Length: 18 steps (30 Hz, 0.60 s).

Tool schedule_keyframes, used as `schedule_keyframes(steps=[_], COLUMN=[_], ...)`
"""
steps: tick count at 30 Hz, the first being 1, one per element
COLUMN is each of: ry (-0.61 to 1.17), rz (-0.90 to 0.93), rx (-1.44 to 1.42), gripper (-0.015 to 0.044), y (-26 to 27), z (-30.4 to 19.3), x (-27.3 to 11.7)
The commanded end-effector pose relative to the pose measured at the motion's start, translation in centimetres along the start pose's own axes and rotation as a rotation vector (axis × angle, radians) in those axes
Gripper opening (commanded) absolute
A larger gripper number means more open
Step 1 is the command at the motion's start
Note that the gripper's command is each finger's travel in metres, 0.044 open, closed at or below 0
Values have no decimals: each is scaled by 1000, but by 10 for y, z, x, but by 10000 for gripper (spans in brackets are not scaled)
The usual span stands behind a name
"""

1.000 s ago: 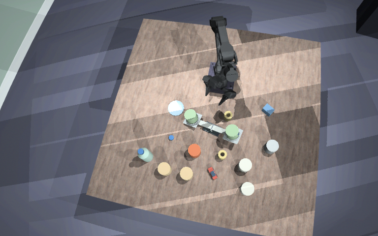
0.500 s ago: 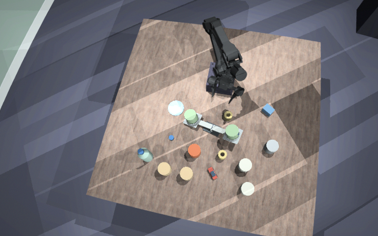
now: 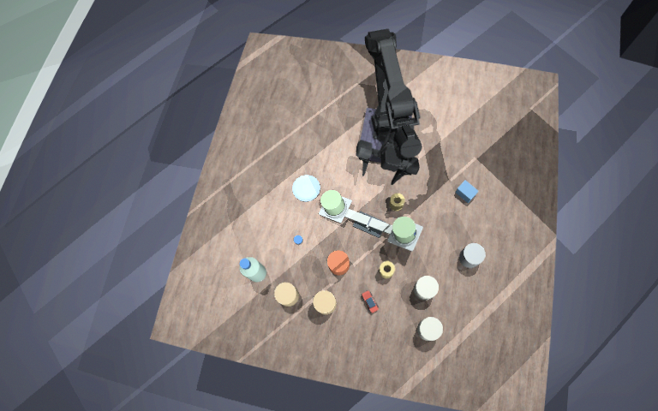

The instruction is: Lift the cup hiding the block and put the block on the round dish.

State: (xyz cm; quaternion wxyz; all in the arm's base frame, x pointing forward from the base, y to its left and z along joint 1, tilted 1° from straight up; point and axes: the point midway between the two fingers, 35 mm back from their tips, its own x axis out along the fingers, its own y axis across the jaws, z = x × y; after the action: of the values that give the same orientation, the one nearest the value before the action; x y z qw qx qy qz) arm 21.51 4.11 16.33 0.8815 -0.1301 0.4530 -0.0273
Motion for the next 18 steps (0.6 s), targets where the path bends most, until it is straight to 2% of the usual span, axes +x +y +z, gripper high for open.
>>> schedule_keyframes(steps=[1,18], ry=[63,301], rz=[0,132], rx=[-129,-545], gripper=[440,440], y=[-5,-37], z=[3,9], x=[9,60])
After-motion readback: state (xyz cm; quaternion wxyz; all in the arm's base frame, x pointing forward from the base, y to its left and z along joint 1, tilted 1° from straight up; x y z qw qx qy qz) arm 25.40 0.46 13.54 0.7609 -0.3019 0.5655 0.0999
